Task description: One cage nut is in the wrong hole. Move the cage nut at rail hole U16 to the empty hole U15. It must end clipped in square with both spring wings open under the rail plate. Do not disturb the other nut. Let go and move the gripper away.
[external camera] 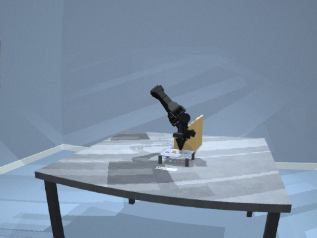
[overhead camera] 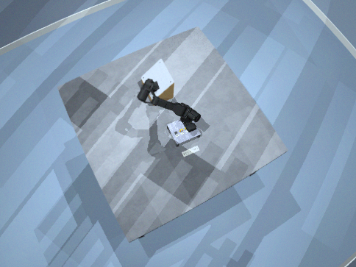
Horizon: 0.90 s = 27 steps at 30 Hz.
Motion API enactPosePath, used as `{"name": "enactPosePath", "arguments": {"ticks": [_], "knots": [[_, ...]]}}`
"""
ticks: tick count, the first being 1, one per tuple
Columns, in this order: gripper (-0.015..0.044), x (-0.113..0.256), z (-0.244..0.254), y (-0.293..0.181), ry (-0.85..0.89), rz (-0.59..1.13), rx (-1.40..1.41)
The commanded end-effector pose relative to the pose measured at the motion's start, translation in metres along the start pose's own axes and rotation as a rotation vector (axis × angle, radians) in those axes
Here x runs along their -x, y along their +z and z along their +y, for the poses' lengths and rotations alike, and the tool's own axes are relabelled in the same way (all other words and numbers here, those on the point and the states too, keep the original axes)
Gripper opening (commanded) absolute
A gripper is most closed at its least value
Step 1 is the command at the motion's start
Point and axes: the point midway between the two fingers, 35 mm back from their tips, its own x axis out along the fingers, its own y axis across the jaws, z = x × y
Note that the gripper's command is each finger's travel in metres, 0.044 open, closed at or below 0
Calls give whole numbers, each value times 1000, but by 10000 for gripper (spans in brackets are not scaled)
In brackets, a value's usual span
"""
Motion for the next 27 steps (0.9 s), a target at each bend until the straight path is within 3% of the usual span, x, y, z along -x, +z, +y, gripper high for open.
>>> {"name": "enactPosePath", "arguments": {"ticks": [1, 27], "knots": [[29, 1, 0, 1, 2, -4, -3], [29, 3, 0, 1, 2, -5, -3]]}}
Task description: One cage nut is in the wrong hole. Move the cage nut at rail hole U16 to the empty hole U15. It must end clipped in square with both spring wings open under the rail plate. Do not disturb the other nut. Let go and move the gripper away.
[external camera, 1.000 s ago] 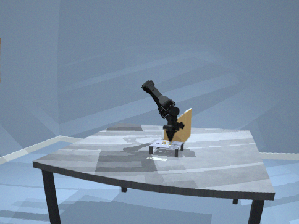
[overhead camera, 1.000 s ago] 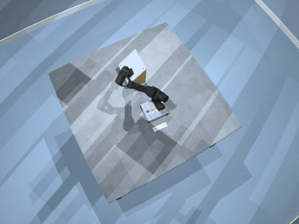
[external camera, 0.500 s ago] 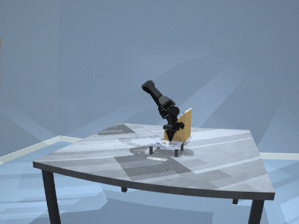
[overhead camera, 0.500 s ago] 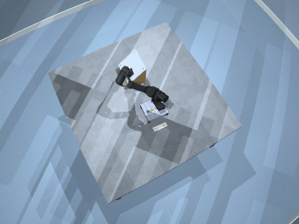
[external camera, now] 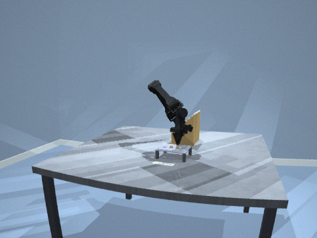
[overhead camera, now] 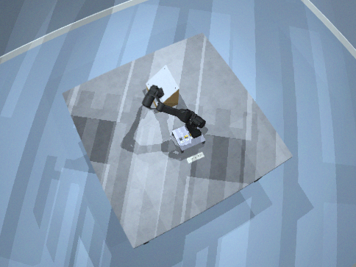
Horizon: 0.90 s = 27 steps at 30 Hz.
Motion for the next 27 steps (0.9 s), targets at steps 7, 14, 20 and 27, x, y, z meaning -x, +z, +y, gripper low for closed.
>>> {"name": "enactPosePath", "arguments": {"ticks": [7, 14, 20, 27], "knots": [[29, 1, 0, 1, 1, -5, -4], [29, 2, -1, 1, 1, -5, -4], [29, 3, -1, 1, 1, -5, -4], [29, 3, -1, 1, 4, -5, -4]]}}
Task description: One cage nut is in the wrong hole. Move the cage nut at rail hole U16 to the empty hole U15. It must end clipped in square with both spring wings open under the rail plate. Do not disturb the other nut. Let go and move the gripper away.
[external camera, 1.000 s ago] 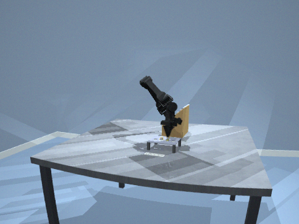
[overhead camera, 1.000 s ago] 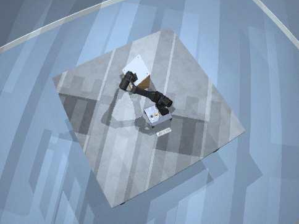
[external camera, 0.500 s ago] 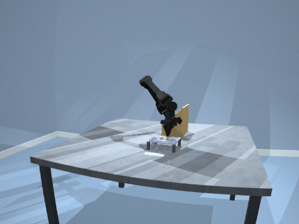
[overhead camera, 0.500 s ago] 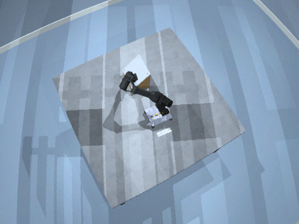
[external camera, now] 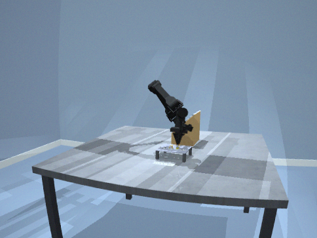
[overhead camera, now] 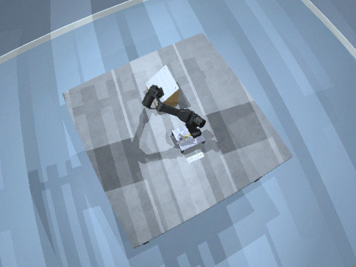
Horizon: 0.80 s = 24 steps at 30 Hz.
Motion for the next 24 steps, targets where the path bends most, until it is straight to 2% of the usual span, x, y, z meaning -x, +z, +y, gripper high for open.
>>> {"name": "enactPosePath", "arguments": {"ticks": [1, 24], "knots": [[29, 1, 0, 1, 4, -5, -4], [29, 2, -1, 1, 18, -5, -4]]}}
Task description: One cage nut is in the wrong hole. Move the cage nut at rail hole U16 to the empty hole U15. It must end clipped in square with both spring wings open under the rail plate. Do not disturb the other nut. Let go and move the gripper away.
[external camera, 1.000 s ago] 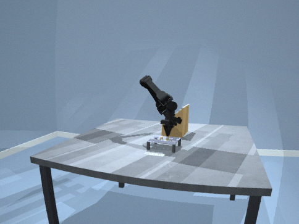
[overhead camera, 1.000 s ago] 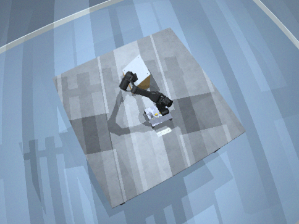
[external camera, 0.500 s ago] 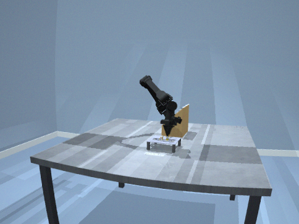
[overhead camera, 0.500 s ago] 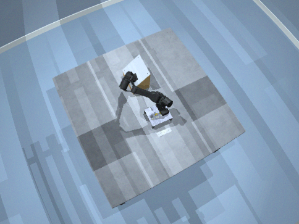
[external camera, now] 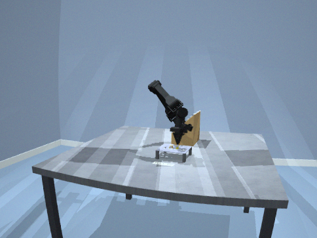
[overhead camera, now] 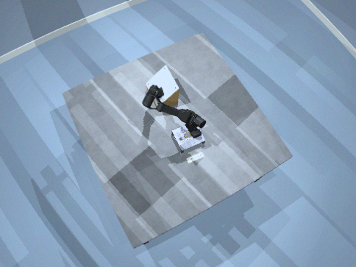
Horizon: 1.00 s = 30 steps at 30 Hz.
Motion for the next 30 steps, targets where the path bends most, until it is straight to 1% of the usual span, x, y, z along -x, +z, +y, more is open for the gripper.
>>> {"name": "enactPosePath", "arguments": {"ticks": [1, 30], "knots": [[29, 0, 0, 1, 5, -4, -3], [29, 4, -1, 1, 20, -4, -3]]}}
